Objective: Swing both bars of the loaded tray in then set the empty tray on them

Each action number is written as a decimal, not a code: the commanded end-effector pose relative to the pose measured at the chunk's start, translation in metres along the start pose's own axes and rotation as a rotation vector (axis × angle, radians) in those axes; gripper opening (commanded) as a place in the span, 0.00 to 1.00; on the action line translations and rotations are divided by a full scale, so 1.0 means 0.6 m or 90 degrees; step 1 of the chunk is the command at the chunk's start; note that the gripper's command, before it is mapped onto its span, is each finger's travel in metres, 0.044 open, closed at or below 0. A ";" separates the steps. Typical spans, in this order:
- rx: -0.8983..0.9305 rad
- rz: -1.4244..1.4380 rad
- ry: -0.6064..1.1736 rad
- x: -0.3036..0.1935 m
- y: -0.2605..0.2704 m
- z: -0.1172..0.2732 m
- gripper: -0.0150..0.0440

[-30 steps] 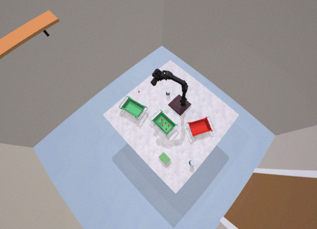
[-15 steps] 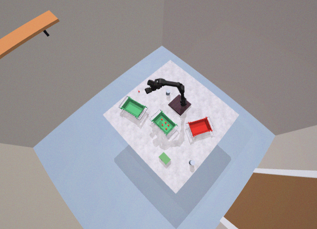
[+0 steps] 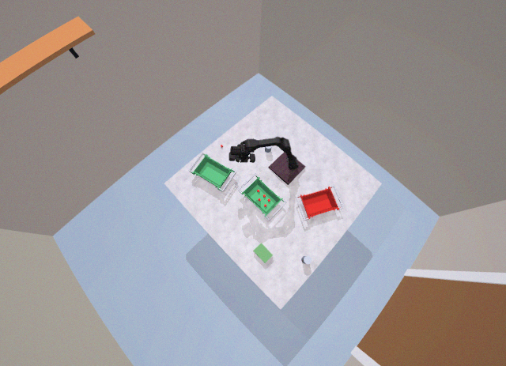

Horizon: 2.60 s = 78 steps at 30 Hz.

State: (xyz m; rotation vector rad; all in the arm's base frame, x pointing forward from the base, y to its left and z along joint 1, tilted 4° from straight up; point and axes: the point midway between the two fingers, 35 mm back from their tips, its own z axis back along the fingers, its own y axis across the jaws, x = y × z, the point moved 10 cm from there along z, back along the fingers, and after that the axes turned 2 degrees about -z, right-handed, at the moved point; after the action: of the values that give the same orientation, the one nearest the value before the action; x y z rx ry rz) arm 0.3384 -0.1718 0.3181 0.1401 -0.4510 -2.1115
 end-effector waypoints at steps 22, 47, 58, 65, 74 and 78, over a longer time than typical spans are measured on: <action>-0.193 -0.533 -0.058 -0.188 -0.063 -0.120 0.40; -0.193 -0.533 -0.058 -0.191 -0.092 -0.211 0.40; -0.194 -0.533 -0.058 -0.203 -0.094 -0.178 0.40; -0.194 -0.533 -0.058 -0.220 -0.104 -0.154 0.40; -0.196 -0.533 -0.057 -0.248 -0.129 -0.142 0.40; -0.197 -0.533 -0.057 -0.268 -0.150 -0.149 0.40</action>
State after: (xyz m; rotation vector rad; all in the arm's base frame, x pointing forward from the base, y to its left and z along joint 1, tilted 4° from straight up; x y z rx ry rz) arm 0.3832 -0.0304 0.1971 0.0580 -0.1127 -2.9870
